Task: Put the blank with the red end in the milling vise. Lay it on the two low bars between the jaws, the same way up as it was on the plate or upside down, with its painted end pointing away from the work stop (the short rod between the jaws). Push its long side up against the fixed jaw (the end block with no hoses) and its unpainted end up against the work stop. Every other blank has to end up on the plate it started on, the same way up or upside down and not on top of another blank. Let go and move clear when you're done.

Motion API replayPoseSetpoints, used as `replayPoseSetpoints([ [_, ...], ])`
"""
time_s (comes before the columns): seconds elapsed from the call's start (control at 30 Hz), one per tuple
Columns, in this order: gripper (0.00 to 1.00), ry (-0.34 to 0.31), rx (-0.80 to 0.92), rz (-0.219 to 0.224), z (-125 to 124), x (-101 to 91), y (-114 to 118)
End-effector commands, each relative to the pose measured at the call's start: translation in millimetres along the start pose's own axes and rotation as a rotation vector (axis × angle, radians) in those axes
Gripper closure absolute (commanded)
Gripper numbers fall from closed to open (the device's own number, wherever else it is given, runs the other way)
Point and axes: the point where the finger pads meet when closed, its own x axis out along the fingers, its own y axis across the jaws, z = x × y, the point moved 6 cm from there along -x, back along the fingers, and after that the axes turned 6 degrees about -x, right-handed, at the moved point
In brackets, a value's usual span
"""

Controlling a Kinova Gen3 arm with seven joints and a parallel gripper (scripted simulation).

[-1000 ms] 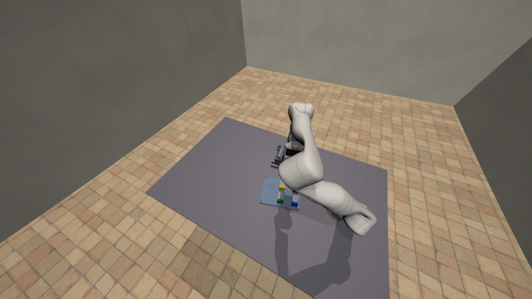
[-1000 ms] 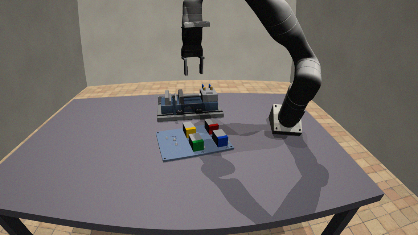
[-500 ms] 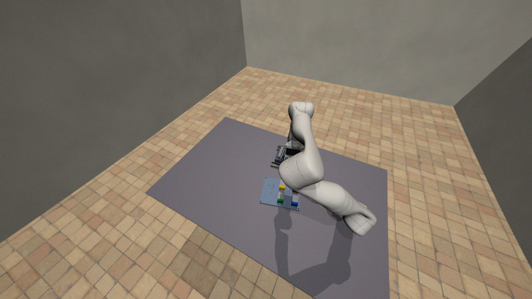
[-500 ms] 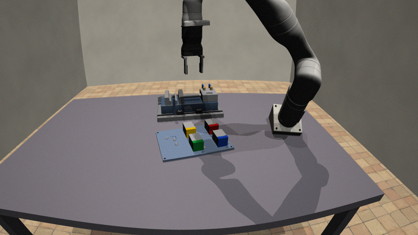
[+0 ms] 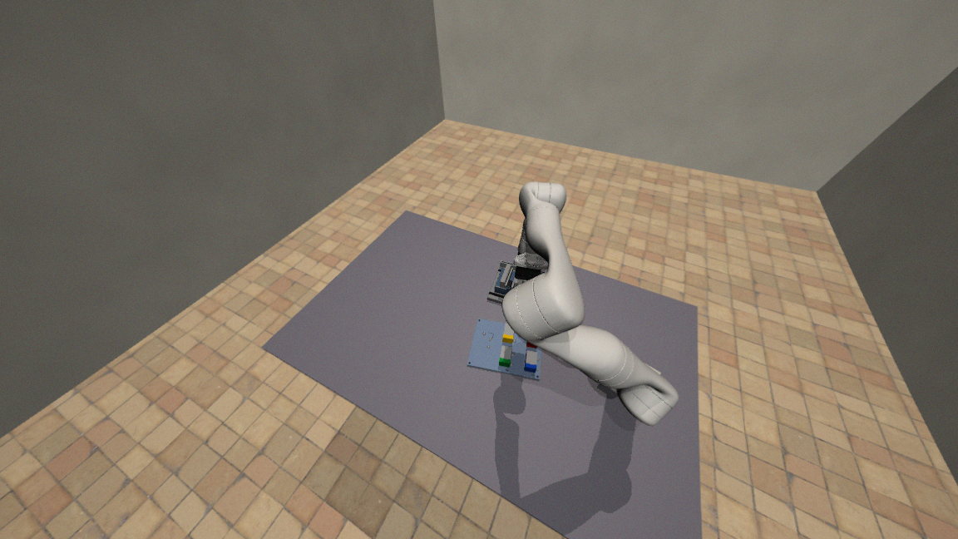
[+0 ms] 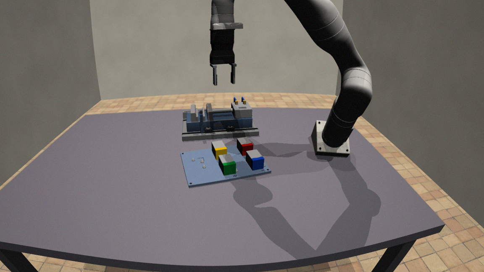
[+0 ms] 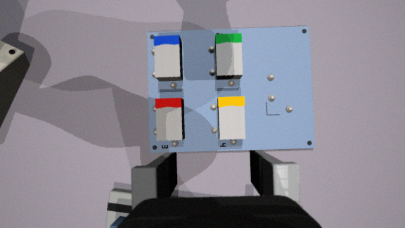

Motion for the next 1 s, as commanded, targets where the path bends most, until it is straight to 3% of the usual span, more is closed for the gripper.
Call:
replayPoseSetpoints([
  [0.0,0.00,-0.002,0.000,0.001,0.4,-1.2,-0.1],
  [0.97,0.00,-0.002,-0.001,0.001,3.9,-4.3,-1.5],
])
